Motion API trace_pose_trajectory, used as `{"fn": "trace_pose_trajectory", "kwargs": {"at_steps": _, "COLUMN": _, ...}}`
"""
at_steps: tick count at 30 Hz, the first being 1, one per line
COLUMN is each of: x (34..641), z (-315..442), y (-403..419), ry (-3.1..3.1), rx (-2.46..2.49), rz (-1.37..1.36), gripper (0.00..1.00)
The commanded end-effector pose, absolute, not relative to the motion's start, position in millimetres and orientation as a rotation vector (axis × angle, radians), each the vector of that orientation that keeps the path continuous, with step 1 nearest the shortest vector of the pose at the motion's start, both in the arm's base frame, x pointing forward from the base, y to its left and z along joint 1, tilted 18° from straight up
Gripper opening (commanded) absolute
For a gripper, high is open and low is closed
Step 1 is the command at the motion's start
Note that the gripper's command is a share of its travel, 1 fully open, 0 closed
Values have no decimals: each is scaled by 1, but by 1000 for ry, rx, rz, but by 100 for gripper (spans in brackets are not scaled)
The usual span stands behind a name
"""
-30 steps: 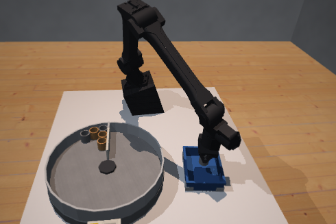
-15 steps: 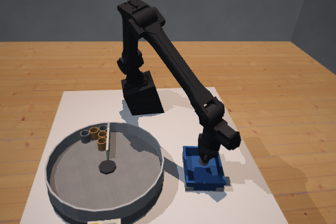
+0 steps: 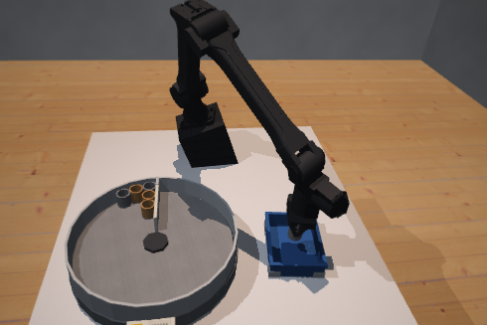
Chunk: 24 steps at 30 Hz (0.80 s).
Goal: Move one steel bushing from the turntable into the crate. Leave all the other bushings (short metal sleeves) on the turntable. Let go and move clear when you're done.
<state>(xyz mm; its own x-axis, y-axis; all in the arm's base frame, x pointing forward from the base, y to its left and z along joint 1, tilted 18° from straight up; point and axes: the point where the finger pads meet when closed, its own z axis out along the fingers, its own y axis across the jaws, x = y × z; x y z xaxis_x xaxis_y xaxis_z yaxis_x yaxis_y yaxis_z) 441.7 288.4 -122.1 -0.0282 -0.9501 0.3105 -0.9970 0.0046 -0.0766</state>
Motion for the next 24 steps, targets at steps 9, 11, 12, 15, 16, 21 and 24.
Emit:
{"fn": "trace_pose_trajectory", "kwargs": {"at_steps": 9, "x": 474, "z": -95, "y": 308, "ry": -2170, "rx": 2120, "rz": 437, "gripper": 0}}
{"fn": "trace_pose_trajectory", "kwargs": {"at_steps": 11, "x": 474, "z": -95, "y": 308, "ry": -2170, "rx": 2120, "rz": 437, "gripper": 0}}
{"fn": "trace_pose_trajectory", "kwargs": {"at_steps": 12, "x": 474, "z": -95, "y": 308, "ry": -2170, "rx": 2120, "rz": 437, "gripper": 0}}
{"fn": "trace_pose_trajectory", "kwargs": {"at_steps": 15, "x": 474, "z": -95, "y": 308, "ry": -2170, "rx": 2120, "rz": 437, "gripper": 0}}
{"fn": "trace_pose_trajectory", "kwargs": {"at_steps": 16, "x": 474, "z": -95, "y": 308, "ry": -2170, "rx": 2120, "rz": 437, "gripper": 0}}
{"fn": "trace_pose_trajectory", "kwargs": {"at_steps": 21, "x": 474, "z": -95, "y": 308, "ry": -2170, "rx": 2120, "rz": 437, "gripper": 0}}
{"fn": "trace_pose_trajectory", "kwargs": {"at_steps": 24, "x": 474, "z": -95, "y": 308, "ry": -2170, "rx": 2120, "rz": 437, "gripper": 0}}
